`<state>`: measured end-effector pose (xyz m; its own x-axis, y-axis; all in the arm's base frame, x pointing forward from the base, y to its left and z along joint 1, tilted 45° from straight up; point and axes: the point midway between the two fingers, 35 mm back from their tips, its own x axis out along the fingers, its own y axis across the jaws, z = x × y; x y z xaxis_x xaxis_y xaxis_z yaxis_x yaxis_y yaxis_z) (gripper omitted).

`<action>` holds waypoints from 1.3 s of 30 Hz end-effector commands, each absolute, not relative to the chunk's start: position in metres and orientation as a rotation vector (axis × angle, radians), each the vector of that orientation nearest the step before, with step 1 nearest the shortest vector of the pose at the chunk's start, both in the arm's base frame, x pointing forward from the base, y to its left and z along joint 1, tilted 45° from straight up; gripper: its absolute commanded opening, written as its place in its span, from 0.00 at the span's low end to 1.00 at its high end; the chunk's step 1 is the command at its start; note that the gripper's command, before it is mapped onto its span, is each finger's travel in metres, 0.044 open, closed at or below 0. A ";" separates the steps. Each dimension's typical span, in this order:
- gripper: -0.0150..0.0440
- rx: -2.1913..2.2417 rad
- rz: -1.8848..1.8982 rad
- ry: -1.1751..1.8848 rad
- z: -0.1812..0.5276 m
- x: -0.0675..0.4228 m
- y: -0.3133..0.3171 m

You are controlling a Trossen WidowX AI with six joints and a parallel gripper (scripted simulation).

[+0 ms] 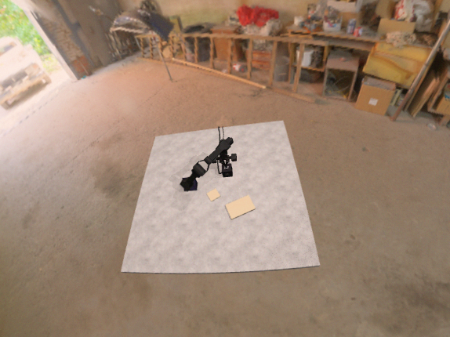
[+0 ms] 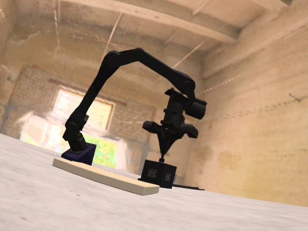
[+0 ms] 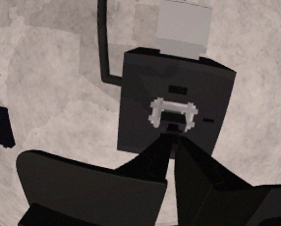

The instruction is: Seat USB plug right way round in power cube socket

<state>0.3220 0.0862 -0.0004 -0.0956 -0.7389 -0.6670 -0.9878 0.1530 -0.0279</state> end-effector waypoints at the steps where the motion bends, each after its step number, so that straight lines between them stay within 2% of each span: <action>1: 0.25 -1.647 0.598 1.892 -0.001 0.322 0.085; 39: 0.25 -1.647 0.598 1.892 -0.003 0.322 0.083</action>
